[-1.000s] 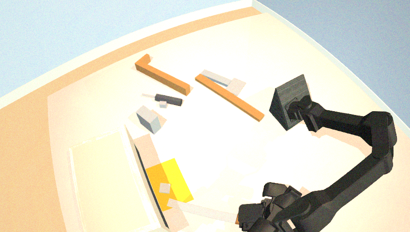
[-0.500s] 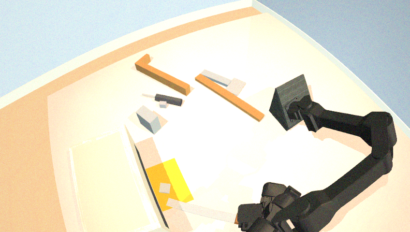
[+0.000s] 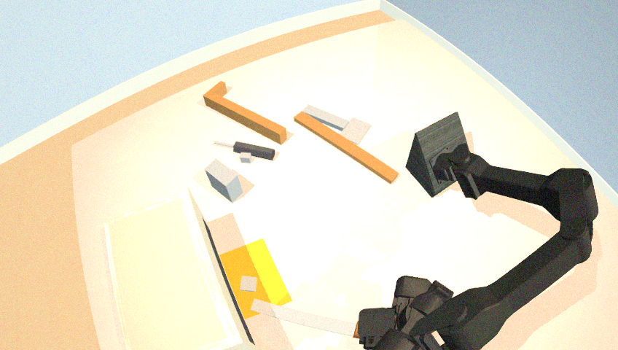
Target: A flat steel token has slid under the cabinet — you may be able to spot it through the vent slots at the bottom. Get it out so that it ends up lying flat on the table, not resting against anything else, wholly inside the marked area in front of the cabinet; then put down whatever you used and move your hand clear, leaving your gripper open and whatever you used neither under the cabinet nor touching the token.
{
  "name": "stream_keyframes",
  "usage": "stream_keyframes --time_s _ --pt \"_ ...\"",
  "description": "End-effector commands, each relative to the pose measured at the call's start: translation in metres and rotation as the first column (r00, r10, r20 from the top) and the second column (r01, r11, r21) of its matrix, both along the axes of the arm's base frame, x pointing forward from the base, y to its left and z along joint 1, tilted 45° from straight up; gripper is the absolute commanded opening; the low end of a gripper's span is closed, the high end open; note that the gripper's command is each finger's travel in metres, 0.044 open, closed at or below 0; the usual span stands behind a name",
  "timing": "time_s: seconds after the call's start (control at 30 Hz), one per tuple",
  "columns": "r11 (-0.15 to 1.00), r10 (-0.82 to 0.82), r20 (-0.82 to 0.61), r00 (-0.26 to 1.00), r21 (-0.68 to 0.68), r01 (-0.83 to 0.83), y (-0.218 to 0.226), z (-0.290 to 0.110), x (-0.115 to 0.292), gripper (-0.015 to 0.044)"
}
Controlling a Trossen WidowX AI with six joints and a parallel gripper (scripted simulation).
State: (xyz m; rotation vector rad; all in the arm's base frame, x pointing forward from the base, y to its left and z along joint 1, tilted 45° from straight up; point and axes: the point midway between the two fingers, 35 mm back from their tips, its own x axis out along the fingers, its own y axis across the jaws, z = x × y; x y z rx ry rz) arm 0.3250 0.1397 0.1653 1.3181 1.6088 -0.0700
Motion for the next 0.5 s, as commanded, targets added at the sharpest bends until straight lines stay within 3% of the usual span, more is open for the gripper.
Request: stream_keyframes --time_s 0.0,0.07,0.37,0.47 --pt "1.0 0.0 0.0 1.0 0.0 0.0 -0.0002 0.0002 0.0001 0.0218" --pt "1.0 0.0 0.0 1.0 0.0 0.0 -0.0002 0.0002 0.0001 0.0165" --pt "1.0 0.0 0.0 1.0 0.0 0.0 -0.0002 0.0002 0.0001 0.0105" --pt "1.0 0.0 0.0 1.0 0.0 0.0 -0.0002 0.0002 0.0001 0.0026"
